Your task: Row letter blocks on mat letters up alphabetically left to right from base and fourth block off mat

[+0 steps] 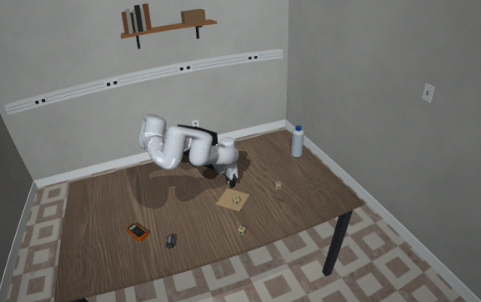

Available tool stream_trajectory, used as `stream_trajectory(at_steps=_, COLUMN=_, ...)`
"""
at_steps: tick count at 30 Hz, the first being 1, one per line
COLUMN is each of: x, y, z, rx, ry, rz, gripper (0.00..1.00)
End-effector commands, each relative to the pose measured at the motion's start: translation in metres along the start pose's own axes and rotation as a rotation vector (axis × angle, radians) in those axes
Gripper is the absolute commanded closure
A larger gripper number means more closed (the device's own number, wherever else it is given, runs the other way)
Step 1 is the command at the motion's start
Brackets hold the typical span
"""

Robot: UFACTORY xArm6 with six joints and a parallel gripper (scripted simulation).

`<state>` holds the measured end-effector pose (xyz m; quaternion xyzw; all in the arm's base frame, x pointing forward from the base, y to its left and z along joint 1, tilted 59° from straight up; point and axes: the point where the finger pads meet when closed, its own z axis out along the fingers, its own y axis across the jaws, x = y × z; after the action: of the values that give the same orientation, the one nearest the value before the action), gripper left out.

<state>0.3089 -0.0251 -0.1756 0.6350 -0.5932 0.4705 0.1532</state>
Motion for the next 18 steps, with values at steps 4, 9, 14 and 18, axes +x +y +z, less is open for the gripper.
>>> stream_trajectory(at_steps=4, x=-0.001, y=-0.001, z=-0.001, rx=0.001, ry=-0.001, rz=0.0, gripper=0.72)
stream_trajectory(at_steps=9, x=-0.001, y=-0.001, z=-0.001, rx=0.001, ry=-0.001, rz=0.0, gripper=0.72)
stream_trajectory(at_steps=14, x=-0.001, y=-0.001, z=-0.017, rx=0.001, ry=-0.002, rz=0.0, gripper=0.72)
stream_trajectory(at_steps=18, x=-0.001, y=-0.001, z=-0.045, rx=0.001, ry=-0.002, rz=0.001, gripper=0.72)
